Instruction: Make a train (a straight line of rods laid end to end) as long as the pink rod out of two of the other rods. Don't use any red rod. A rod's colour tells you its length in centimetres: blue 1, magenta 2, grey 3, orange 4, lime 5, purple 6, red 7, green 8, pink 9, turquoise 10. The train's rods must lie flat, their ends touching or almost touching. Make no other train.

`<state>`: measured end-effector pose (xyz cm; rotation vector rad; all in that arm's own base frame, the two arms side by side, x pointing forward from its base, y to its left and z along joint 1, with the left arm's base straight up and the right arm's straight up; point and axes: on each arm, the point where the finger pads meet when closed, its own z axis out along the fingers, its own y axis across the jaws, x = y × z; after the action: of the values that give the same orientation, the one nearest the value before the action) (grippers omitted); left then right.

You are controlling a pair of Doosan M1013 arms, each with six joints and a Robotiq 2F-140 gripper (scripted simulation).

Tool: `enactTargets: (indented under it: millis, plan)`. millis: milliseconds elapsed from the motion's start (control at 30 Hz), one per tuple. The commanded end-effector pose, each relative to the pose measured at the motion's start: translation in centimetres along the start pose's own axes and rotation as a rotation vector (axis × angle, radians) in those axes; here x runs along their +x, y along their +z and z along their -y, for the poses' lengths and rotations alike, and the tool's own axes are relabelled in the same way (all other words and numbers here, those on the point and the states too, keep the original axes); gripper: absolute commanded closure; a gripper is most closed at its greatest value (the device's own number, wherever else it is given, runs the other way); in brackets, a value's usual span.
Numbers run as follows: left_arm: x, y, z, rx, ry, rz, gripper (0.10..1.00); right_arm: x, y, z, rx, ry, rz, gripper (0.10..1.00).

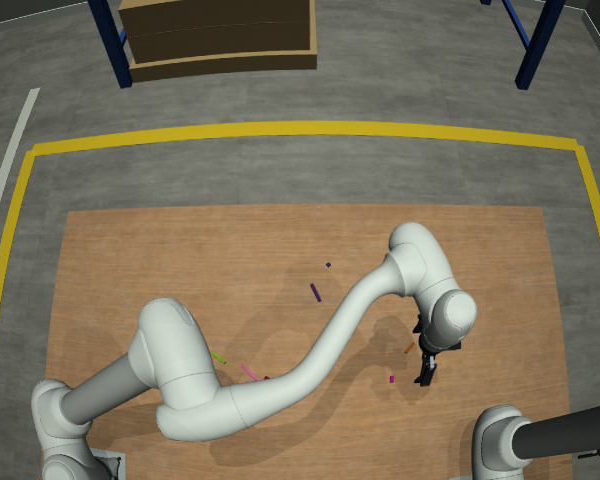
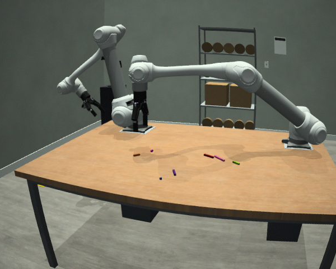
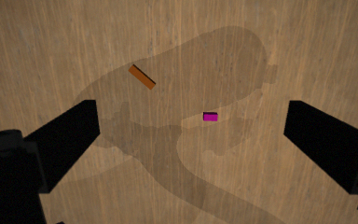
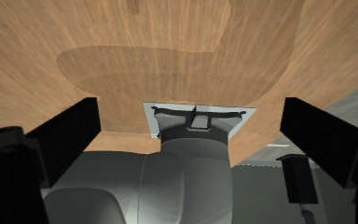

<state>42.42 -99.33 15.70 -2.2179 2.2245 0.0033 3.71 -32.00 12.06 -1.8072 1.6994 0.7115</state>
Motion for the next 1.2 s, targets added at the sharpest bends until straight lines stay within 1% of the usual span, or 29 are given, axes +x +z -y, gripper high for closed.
enactTargets:
  millis: [0,867,967,1167]
  plan:
    - [0.0,-0.2,0.0,0.001,0.000,-0.002,0.098,0.0,0.0,0.0,0.000,0.000,-0.001,0.098]
    - [-0.3,-0.2,0.2,0.001,0.000,-0.002,0.098,0.0,0.0,0.0,0.000,0.000,-0.001,0.098]
    - [-2.0,-0.3,1.3,0.001,0.000,-0.002,0.098,0.0,0.0,0.0,0.000,0.000,-0.001,0.098]
    - [-8.8,-0.1,4.4,0.001,0.000,-0.002,0.098,0.0,0.0,0.0,0.000,0.000,-0.001,0.098]
